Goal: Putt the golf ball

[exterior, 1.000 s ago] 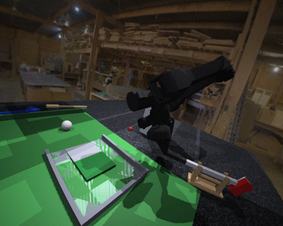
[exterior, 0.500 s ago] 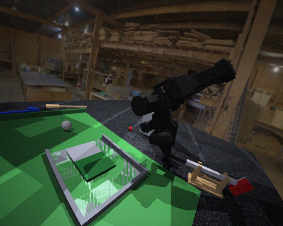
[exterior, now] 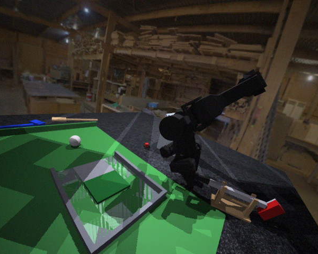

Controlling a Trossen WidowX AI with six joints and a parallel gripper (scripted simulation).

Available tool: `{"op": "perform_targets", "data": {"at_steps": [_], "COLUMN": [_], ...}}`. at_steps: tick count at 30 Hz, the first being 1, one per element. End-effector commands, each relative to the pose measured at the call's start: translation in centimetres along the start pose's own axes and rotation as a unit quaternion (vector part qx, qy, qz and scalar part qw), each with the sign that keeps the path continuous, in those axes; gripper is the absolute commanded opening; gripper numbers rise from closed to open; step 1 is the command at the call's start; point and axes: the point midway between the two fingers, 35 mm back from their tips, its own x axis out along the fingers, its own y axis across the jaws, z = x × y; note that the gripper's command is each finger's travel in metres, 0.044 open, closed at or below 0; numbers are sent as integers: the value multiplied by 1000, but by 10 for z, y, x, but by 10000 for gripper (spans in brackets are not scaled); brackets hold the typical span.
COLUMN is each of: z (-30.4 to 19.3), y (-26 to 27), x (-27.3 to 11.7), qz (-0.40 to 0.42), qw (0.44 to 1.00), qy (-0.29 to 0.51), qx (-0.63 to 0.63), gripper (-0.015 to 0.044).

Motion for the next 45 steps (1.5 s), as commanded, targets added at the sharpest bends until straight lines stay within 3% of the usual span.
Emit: {"op": "perform_targets", "data": {"at_steps": [1,15,30,36,45], "z": [-3,-4,-2,-2,-4], "y": [0,0,0,1,4], "x": [3,23,20,20,3], "qz": [2,2,0,0,2], "qw": [1000,1000,1000,1000,1000], "qy": [3,4,5,5,-5], "qx": [-3,-3,-1,-1,-1], "gripper": [440,440,46,0,0]}}
